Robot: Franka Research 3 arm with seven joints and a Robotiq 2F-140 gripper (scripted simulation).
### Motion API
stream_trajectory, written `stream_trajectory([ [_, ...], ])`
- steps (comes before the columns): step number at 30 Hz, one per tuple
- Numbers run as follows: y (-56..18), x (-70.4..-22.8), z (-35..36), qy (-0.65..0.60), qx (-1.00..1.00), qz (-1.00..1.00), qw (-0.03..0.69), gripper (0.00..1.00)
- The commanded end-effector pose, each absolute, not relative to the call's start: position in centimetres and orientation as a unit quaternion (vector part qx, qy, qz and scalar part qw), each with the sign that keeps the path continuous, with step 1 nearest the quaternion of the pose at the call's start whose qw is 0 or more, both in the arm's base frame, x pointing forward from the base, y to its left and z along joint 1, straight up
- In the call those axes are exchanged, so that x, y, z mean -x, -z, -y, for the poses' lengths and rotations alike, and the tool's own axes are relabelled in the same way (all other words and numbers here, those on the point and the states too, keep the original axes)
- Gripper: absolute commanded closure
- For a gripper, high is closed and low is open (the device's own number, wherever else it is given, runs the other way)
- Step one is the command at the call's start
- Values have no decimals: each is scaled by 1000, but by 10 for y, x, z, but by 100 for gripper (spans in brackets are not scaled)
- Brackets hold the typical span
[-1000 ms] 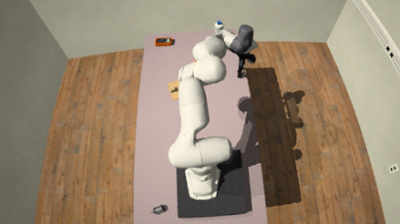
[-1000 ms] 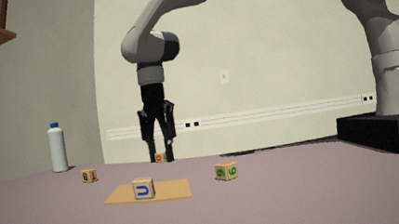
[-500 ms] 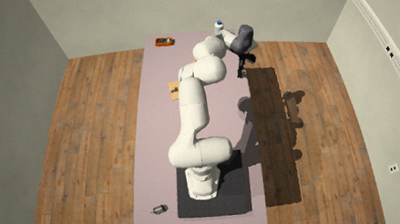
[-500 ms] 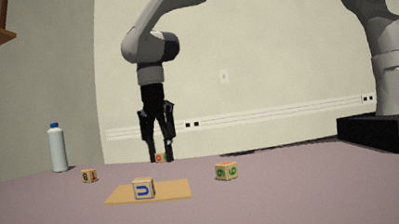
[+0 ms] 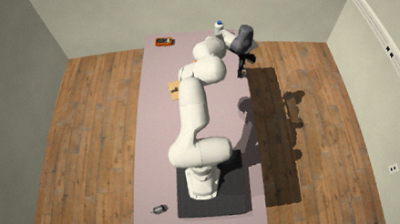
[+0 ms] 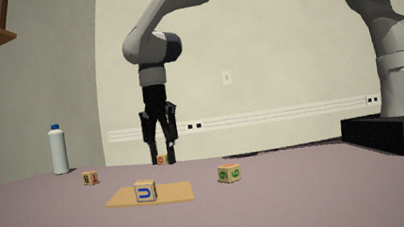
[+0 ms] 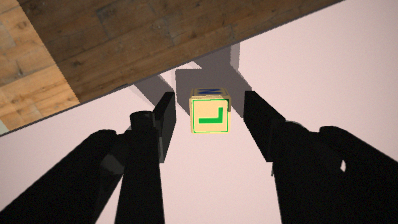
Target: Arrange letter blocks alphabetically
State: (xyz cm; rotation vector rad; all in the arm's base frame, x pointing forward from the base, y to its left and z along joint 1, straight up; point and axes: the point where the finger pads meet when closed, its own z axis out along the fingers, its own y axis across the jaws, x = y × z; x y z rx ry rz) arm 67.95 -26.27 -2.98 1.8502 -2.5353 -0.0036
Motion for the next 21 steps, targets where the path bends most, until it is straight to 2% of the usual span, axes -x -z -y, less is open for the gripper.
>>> stream_trajectory([
  [1,29,-681,264,-1,-591,807,0,54],
  [5,29,-681,264,-1,-591,807,0,54],
  [6,29,-681,264,-1,-591,807,0,65],
  [21,29,-681,264,-1,-591,807,0,65],
])
